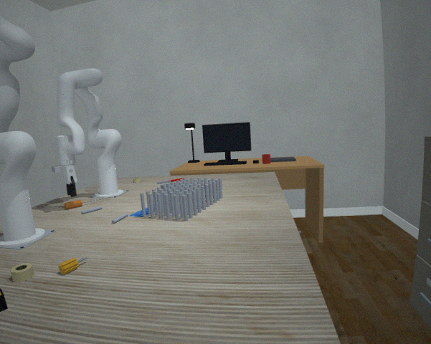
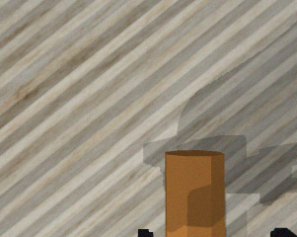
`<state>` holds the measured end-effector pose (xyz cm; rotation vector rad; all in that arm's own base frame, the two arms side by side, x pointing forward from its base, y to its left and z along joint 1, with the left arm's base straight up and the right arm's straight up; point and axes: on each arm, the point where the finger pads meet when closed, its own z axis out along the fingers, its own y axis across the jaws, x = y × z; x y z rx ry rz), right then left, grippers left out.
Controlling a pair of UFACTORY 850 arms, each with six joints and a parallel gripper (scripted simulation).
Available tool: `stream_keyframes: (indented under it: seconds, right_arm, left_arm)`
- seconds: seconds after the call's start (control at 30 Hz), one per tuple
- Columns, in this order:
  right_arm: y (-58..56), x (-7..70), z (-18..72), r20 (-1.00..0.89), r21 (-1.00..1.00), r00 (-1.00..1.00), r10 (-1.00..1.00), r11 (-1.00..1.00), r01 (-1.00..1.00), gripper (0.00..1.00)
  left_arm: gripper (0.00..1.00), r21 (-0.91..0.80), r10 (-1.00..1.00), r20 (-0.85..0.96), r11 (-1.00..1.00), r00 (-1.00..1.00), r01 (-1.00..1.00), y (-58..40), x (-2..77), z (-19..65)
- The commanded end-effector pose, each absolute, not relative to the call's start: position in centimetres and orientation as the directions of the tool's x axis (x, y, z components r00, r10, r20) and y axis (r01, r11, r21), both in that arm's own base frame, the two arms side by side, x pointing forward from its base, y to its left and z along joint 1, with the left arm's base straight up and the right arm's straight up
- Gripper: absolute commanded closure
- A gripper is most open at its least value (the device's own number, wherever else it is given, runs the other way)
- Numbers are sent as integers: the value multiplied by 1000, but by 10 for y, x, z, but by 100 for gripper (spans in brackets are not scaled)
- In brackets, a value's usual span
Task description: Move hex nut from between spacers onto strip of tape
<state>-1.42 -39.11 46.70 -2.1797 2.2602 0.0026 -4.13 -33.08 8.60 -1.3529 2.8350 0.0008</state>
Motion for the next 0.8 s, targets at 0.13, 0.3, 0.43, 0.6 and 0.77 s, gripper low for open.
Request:
stream_keyframes:
  seconds: [0.13,0.3,0.43,0.6,0.77]
  right_arm:
    - [-392,-14,468,0,0,-36,-999,36,-999,0]
    - [-392,-14,468,0,0,-36,-999,36,-999,0]
    - [-392,-14,468,0,0,-36,-999,36,-999,0]
    - [-392,-14,468,0,0,-36,-999,36,-999,0]
    - [-392,-14,468,0,0,-36,-999,36,-999,0]
  left_arm:
    - [35,-1,-777,1,629,-629,-777,-332,-41,83]
    - [35,-1,-777,1,629,-629,-777,-332,-41,82]
    - [35,-1,-777,1,629,-629,-777,-332,-41,81]
    - [35,-1,-777,1,629,-629,-777,-332,-41,77]
    - [35,-1,-777,1,629,-629,-777,-332,-41,74]
